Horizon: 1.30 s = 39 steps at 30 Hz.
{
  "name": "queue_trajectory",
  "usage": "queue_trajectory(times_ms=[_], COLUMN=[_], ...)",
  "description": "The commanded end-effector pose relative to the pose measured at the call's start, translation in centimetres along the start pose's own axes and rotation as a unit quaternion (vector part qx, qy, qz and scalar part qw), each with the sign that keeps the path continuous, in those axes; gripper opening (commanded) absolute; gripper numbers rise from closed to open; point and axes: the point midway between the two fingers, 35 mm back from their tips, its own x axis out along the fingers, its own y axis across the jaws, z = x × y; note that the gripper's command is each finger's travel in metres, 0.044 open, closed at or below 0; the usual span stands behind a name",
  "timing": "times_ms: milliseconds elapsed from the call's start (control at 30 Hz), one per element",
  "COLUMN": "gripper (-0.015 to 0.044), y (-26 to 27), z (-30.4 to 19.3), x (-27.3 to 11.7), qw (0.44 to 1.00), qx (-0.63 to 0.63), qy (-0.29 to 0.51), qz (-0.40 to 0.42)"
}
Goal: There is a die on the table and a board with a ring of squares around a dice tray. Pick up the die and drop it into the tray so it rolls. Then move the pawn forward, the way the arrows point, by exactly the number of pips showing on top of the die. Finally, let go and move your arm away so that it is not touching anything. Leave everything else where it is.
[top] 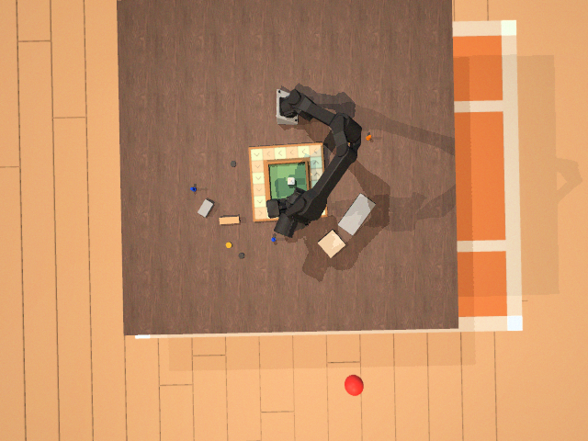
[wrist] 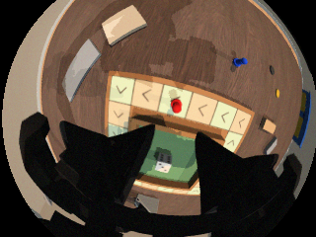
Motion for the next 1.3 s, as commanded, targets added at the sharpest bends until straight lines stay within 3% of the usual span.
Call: queue_trajectory(times_ms=[0, 1267], gripper=[0.0200, 0.0200], y=[-0.1, 0.1], z=[1.2, 1.3], x=[0.5, 5.4], qw=[0.997, 0.997], qx=[-0.072, -0.073], qy=[-0.003, -0.003], qz=[0.006, 0.006])
